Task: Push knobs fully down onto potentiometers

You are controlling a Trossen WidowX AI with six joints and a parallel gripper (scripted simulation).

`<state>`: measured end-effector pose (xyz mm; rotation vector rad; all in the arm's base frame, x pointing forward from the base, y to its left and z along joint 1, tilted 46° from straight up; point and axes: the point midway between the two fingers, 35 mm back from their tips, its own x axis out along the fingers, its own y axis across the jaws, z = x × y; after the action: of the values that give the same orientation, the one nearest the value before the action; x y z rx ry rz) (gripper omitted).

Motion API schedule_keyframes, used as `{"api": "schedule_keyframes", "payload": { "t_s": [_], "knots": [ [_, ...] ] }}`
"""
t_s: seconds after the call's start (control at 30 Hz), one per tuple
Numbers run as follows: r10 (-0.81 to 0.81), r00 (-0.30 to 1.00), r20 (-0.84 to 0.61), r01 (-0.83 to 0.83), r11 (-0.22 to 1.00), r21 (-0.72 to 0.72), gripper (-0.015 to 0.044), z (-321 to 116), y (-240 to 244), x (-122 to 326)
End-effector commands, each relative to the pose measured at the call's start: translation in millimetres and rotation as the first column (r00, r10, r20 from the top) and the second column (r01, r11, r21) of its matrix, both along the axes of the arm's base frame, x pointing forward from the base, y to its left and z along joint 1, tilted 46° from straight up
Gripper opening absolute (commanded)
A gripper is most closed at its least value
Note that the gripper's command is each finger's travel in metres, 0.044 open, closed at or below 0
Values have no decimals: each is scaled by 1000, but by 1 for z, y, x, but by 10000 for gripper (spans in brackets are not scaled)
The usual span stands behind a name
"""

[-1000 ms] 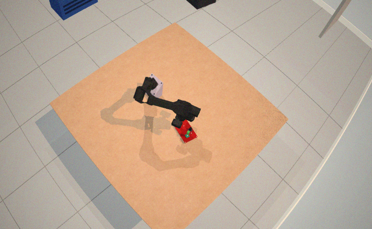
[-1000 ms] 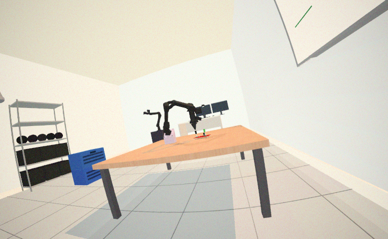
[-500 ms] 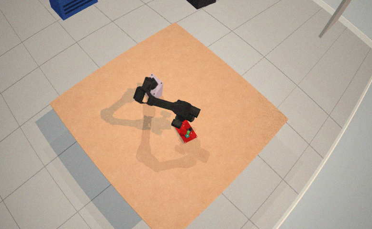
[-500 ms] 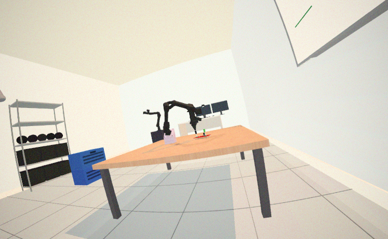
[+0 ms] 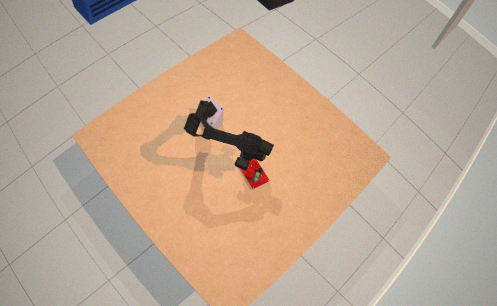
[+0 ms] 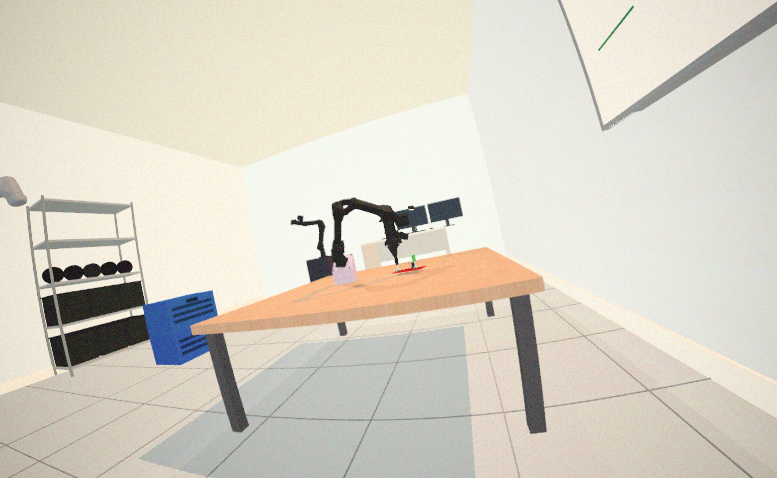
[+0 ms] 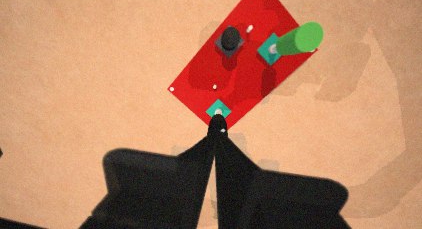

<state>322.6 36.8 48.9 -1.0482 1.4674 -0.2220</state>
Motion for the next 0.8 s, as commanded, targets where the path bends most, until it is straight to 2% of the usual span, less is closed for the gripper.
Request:
{"api": "schedule_keyframes", "payload": {
  "t_s": [0.0, 0.77],
  "knots": [
    [3, 1000, 0, -3, 1000, -3, 0, -1, -1, 0],
    [3, 1000, 1, -3, 1000, -3, 0, -4, -5, 1]
  ]
}}
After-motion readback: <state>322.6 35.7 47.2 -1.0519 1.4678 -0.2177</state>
